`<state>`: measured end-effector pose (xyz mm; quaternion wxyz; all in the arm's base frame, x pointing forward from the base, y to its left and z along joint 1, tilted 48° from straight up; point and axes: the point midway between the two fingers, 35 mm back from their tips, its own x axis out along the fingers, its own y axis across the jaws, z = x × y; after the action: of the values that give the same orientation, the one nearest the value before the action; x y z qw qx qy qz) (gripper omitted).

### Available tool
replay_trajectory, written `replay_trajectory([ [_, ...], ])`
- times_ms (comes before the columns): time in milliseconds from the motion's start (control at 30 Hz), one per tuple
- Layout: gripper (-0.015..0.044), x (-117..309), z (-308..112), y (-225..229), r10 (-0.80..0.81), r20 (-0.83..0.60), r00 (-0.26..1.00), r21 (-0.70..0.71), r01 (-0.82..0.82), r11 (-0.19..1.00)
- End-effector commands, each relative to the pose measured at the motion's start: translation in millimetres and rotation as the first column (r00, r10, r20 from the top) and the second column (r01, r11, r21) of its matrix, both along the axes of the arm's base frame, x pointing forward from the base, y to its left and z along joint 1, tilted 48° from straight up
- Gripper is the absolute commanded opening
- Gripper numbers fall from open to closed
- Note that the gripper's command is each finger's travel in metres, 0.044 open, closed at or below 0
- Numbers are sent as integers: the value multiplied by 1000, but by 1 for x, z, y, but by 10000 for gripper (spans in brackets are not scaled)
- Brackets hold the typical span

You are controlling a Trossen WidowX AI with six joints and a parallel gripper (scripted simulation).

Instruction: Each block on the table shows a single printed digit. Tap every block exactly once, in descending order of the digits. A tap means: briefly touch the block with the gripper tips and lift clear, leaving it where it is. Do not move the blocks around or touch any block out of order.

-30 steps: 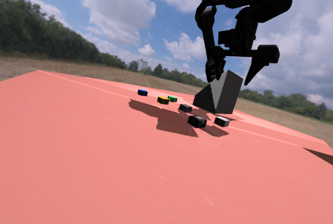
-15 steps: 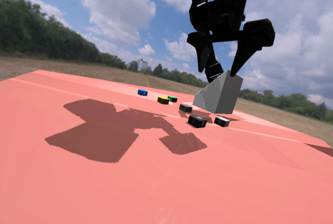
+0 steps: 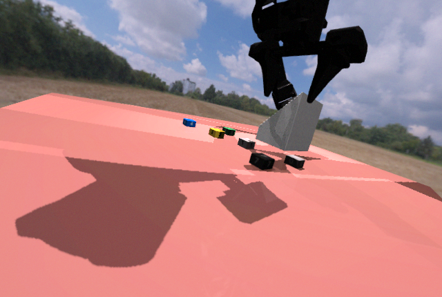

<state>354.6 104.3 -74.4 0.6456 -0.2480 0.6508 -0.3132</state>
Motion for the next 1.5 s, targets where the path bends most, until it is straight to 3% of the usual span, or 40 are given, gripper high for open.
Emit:
replay_trajectory([
  [0,400,-1,-1,-2,3,-9,1000,-6,-3,1000],
  [100,400,0,7,-7,3,-10,1000,-5,-3,1000],
  [500,400,-33,131,-122,3,-15,1000,-14,-4,1000],
  [1233,400,-37,138,-130,2,-14,1000,-15,-2,1000],
  [1467,400,-21,209,-194,-3,-4,1000,-10,2,1000],
])
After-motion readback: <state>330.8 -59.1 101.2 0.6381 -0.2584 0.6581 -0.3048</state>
